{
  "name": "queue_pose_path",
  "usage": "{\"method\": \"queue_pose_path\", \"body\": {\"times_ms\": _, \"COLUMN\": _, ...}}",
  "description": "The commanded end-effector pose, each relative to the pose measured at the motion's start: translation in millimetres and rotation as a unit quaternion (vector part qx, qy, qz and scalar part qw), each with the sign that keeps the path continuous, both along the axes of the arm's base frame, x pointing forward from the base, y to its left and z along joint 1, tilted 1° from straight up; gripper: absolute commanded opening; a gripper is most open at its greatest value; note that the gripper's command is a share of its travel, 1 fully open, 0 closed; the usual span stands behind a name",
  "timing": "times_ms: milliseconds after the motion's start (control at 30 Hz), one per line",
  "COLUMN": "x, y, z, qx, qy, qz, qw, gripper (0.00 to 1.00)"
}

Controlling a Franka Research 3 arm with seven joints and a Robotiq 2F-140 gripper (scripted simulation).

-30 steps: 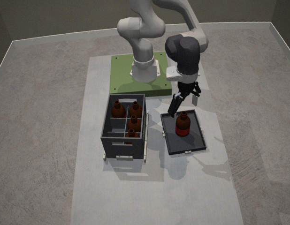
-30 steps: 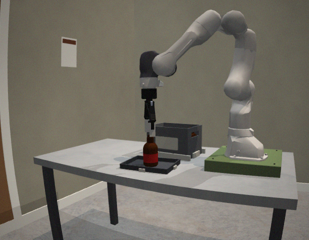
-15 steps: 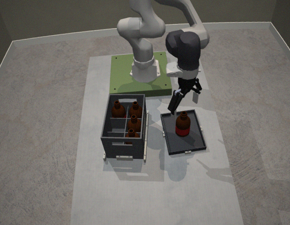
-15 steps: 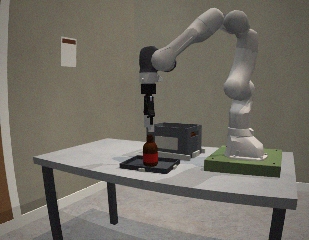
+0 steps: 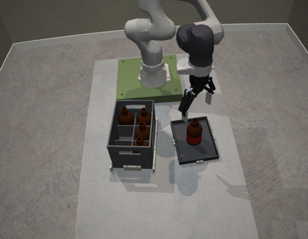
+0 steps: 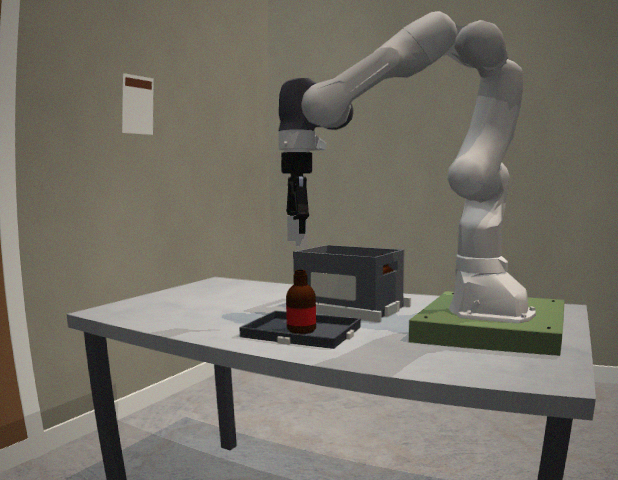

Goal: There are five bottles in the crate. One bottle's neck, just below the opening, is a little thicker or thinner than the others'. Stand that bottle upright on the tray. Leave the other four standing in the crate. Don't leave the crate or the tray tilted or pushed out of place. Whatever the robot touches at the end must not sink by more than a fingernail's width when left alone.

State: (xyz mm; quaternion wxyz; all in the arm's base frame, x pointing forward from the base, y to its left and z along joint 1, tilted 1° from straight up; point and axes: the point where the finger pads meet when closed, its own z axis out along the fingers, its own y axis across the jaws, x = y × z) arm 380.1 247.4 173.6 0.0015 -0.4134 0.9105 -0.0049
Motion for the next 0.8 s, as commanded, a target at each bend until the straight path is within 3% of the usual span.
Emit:
{"method": "queue_pose_path", "body": {"times_ms": 0, "x": -5.1, "y": -1.7, "z": 4.9, "qx": -0.002, "qy": 0.009, "qz": 0.005, "qw": 1.0, "gripper": 1.0}}
{"method": "queue_pose_path", "body": {"times_ms": 333, "x": -4.9, "y": -1.5, "z": 20.9, "qx": -0.002, "qy": 0.009, "qz": 0.005, "qw": 1.0, "gripper": 1.0}}
{"method": "queue_pose_path", "body": {"times_ms": 733, "x": -4.9, "y": -1.5, "z": 24.2, "qx": -0.002, "qy": 0.009, "qz": 0.005, "qw": 1.0, "gripper": 1.0}}
{"method": "queue_pose_path", "body": {"times_ms": 767, "x": -4.9, "y": -1.5, "z": 24.2, "qx": -0.002, "qy": 0.009, "qz": 0.005, "qw": 1.0, "gripper": 0.1}}
